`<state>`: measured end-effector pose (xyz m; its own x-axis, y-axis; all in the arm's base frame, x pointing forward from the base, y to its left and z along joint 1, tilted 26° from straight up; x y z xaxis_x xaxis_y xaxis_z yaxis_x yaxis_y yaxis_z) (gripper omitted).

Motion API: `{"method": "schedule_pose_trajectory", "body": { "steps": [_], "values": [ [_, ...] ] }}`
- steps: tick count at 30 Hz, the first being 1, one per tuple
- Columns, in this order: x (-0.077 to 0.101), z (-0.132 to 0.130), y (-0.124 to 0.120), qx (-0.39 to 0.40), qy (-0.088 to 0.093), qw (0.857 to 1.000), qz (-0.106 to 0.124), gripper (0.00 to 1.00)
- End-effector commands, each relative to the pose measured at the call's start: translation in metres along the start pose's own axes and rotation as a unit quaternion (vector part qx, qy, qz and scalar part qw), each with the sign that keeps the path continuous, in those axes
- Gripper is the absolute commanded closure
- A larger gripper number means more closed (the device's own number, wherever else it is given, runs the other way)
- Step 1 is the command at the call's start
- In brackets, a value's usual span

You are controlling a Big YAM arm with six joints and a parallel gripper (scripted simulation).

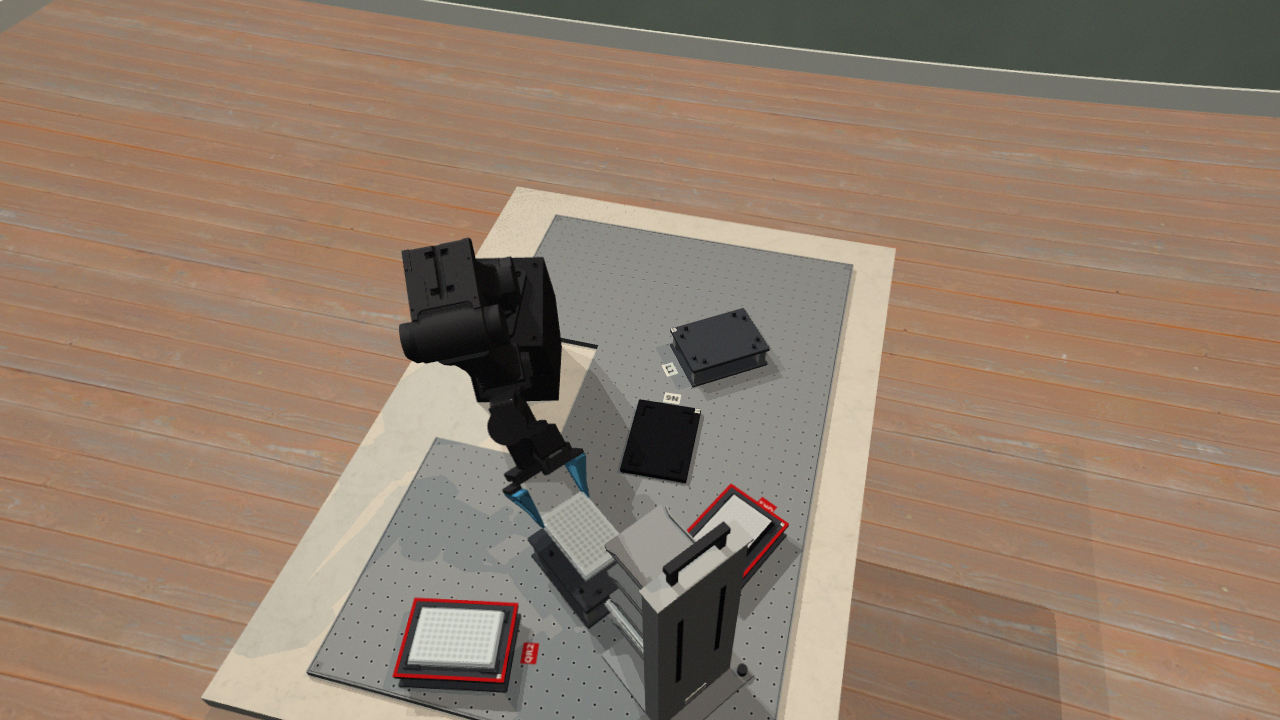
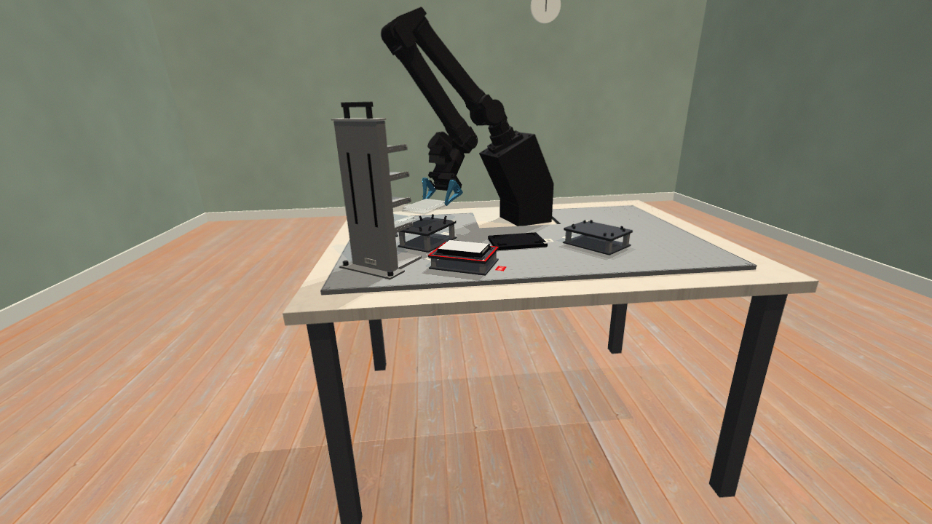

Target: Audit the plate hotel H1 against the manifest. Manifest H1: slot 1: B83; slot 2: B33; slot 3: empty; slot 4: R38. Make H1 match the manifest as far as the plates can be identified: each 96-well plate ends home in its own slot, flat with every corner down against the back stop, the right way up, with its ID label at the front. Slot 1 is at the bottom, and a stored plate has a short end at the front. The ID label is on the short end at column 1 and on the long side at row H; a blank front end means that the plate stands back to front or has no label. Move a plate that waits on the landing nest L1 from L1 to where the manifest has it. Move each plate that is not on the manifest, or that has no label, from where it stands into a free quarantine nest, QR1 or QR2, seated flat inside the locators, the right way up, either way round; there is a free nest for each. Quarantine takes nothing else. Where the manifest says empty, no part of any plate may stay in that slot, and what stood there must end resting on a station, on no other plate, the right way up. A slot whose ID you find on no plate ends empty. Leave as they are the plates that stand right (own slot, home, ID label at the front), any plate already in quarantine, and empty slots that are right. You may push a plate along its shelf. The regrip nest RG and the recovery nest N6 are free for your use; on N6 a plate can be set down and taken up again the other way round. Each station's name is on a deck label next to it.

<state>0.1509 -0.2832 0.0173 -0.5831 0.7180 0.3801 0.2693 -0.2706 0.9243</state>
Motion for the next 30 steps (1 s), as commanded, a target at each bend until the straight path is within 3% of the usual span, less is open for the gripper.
{"method": "schedule_pose_trajectory", "body": {
  "steps": [1,5,6,30],
  "values": [
    [0.007,0.005,-0.001,-0.007,0.005,1.0,0.007,0.14],
    [0.007,0.007,-0.006,-0.008,0.008,1.0,0.017,0.14],
    [0.008,0.007,0.002,-0.005,0.007,1.0,0.007,0.14],
    [0.023,0.009,0.017,-0.006,0.005,1.0,0.005,0.14]
  ]
}}
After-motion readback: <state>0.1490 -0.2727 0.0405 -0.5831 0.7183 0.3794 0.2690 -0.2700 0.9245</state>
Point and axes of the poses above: the point where the finger pads meet when closed, its own x axis back along the fingers, its own z axis across the jaws, y = z × x, the point moved 5 cm from there along x, back along the fingers, and after that the axes turned 15 degrees about -x, right-handed, at the moved point
